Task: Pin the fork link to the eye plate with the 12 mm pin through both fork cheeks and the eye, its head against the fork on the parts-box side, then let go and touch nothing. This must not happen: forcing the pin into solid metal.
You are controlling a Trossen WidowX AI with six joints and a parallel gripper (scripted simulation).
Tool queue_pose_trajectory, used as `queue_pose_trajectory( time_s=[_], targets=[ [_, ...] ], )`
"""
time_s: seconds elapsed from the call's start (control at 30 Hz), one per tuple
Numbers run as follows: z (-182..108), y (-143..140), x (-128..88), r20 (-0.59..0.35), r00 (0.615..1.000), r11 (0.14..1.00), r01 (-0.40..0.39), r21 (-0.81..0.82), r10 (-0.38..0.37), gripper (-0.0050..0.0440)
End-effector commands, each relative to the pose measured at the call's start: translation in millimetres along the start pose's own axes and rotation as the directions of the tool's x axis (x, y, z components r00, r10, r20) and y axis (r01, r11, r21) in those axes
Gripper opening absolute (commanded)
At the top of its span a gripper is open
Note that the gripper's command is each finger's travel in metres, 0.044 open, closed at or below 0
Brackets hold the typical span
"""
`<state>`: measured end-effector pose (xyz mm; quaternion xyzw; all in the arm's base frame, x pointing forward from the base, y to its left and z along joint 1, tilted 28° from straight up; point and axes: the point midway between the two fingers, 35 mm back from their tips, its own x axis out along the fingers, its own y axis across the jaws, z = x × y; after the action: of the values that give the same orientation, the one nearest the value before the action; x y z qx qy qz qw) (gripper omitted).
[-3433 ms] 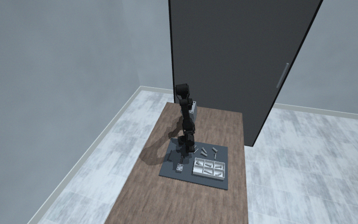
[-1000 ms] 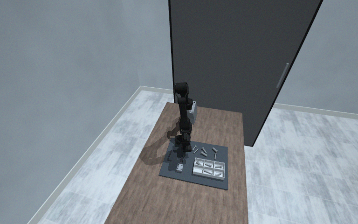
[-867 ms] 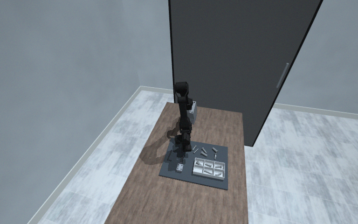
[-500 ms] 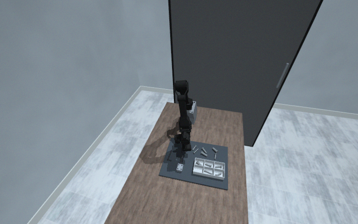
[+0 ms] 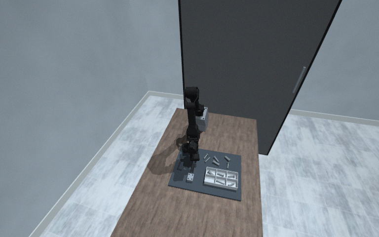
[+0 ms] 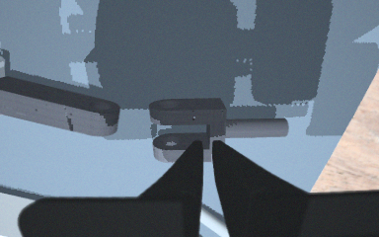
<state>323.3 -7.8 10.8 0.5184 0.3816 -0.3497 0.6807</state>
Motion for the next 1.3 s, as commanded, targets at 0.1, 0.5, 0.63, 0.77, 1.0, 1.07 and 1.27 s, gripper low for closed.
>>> queue_pose_trajectory(
  time_s=[0.1,0.5,0.63,0.77,1.0,1.07,1.27],
  targets=[
    [-0.1,0.0,-0.2,0.0,1.0,1.0,0.0,0.0,0.0,0.0168],
    [-0.2,0.0,-0.1,0.0,1.0,0.998,0.0,-0.065,0.0,0.029],
    [-0.5,0.1,0.2,-0.001,1.0,0.93,0.0,-0.368,0.0,0.029],
    [-0.7,0.2,0.5,-0.002,1.0,0.819,-0.001,-0.574,-0.001,0.029],
    [-1.0,0.2,0.8,-0.003,1.0,0.569,-0.002,-0.822,-0.001,0.029],
    [-1.1,0.3,1.0,-0.004,1.0,0.468,-0.003,-0.884,-0.001,0.029],
    [-1.4,0.4,1.4,-0.005,1.0,0.135,-0.005,-0.991,-0.001,0.029]
  ],
)
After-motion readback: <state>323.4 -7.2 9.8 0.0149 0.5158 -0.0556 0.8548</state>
